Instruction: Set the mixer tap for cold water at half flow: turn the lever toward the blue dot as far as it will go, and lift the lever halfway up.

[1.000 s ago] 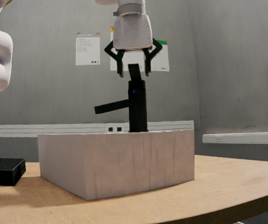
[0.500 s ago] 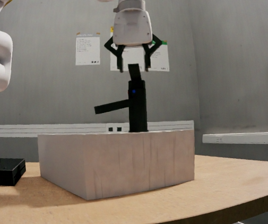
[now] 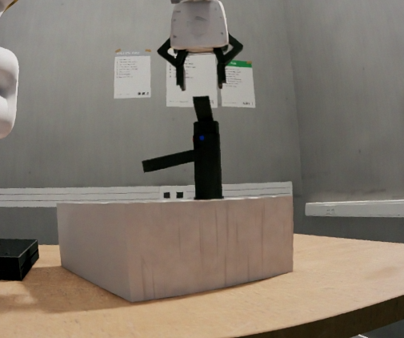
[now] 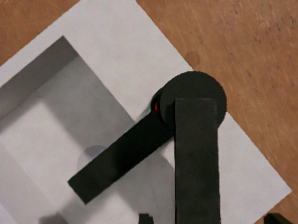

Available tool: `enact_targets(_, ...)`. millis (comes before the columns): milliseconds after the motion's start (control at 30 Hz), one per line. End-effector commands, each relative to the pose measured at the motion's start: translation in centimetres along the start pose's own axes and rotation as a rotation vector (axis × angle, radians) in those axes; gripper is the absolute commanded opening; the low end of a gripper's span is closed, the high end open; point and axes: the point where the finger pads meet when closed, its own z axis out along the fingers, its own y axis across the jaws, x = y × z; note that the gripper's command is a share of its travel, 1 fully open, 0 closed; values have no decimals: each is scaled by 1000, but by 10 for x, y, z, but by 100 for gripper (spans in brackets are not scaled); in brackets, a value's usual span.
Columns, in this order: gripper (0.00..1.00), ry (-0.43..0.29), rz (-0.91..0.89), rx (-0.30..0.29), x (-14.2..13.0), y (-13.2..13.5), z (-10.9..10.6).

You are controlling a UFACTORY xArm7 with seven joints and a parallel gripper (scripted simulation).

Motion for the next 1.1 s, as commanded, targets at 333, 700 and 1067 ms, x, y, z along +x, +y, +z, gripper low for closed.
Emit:
enact_targets(333, 65, 0, 0, -4, 0, 1, -23)
enact_targets(700, 0, 0, 0, -4, 0, 1, -25)
enact_targets(1067, 0, 0, 0, -4, 0, 1, -25)
